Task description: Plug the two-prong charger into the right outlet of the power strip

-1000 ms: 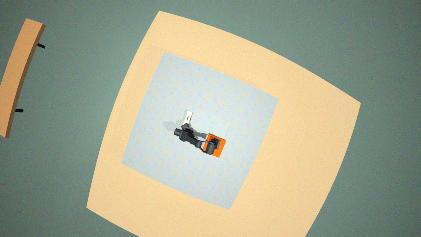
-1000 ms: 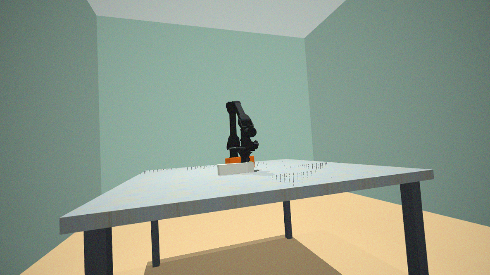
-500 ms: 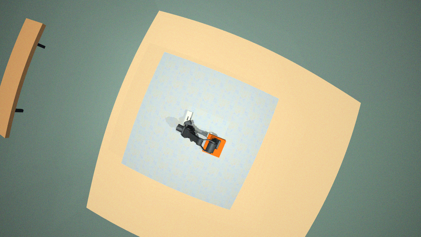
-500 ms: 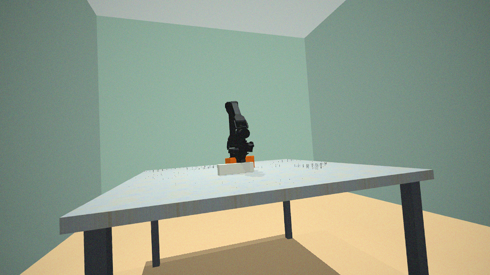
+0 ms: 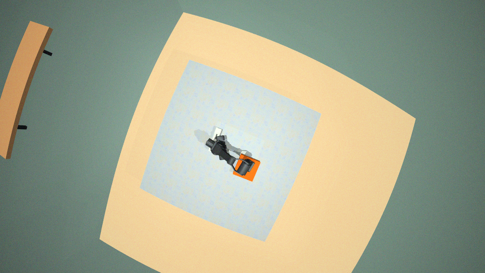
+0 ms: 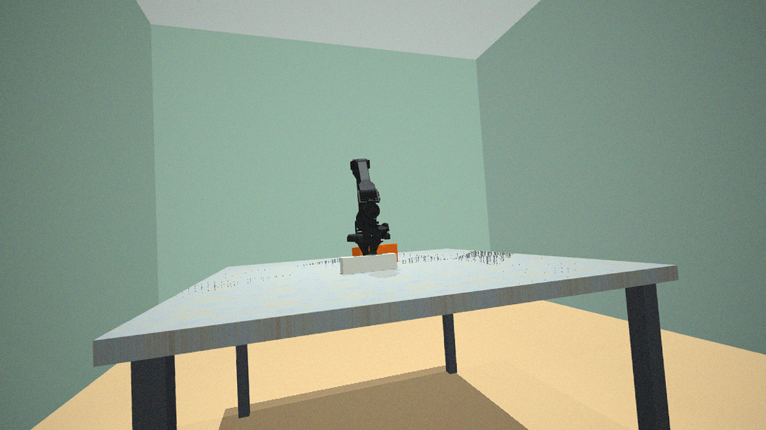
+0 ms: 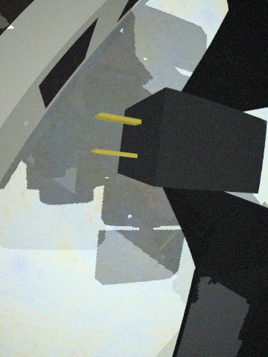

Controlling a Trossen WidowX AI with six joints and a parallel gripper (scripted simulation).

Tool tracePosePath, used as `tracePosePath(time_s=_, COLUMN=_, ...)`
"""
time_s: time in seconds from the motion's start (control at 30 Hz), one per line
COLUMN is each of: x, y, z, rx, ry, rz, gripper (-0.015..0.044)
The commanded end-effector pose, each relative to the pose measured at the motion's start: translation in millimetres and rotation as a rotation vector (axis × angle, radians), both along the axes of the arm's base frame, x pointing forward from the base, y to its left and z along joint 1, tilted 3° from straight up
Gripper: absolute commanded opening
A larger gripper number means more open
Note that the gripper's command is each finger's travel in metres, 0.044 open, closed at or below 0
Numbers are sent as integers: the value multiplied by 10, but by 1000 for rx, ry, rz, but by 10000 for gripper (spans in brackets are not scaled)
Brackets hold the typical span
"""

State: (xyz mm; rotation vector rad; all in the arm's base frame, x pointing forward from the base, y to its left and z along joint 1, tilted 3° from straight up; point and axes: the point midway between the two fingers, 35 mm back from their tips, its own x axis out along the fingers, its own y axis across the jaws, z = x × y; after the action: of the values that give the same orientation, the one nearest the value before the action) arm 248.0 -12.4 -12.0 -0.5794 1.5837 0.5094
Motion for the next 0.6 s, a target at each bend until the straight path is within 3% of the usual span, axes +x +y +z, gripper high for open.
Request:
tracePosePath(time_s=0.0, x=-30, y=-76, z=-27, rx=-7, ry=5, rz=-48, gripper=0)
tracePosePath(time_s=0.57, x=-116, y=-382, z=-80, rx=-14, ry=1, rz=-249, gripper=0)
